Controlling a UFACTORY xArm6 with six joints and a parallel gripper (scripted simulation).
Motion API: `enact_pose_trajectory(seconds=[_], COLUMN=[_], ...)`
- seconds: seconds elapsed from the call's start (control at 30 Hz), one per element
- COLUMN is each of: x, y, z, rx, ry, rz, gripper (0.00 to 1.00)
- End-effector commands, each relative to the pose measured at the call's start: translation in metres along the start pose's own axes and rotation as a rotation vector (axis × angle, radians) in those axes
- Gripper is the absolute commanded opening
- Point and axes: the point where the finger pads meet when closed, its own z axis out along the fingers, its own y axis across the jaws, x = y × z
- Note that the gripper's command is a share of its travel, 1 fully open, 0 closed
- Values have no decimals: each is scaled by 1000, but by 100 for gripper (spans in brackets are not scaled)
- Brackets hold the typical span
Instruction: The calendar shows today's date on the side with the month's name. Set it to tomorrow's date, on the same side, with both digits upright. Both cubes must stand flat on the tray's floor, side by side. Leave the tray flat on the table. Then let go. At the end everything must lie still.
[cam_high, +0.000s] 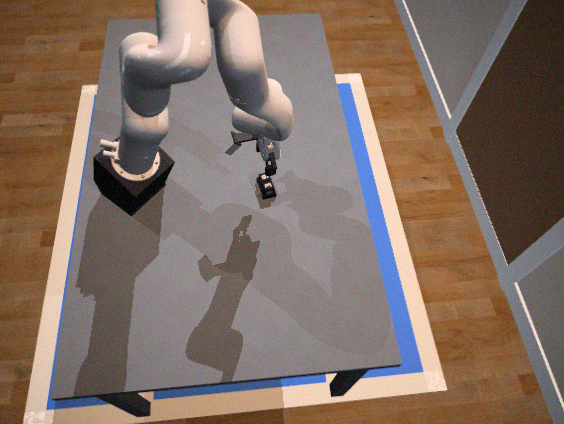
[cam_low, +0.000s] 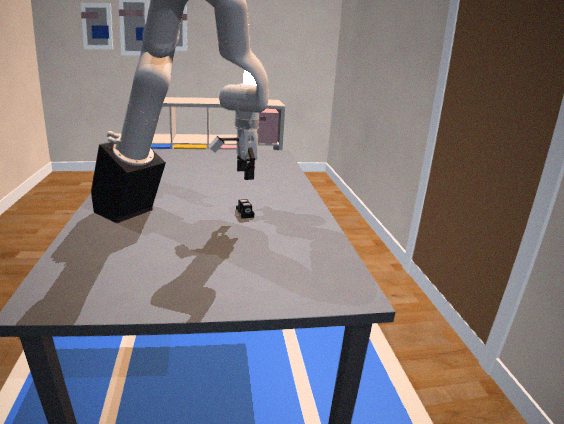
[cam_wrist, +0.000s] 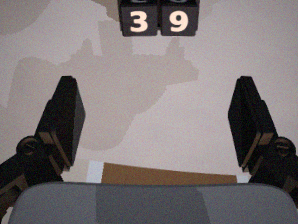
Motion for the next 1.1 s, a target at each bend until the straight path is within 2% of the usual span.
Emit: enact_pose_trajectory(seconds=[0.0,0.4,0.47,0.67,0.73,1.07], x=[-2,-1,16,27,40,78], y=[2,3,25,36,49,76], z=[2,1,-2,-4,-6,-12], rx=[-1,-1,-4,-6,-6,-3], ry=[-3,-3,0,1,2,-1], rz=[-5,-14,-181,-276,-395,-708], gripper=[100,100,100,100,100,100])
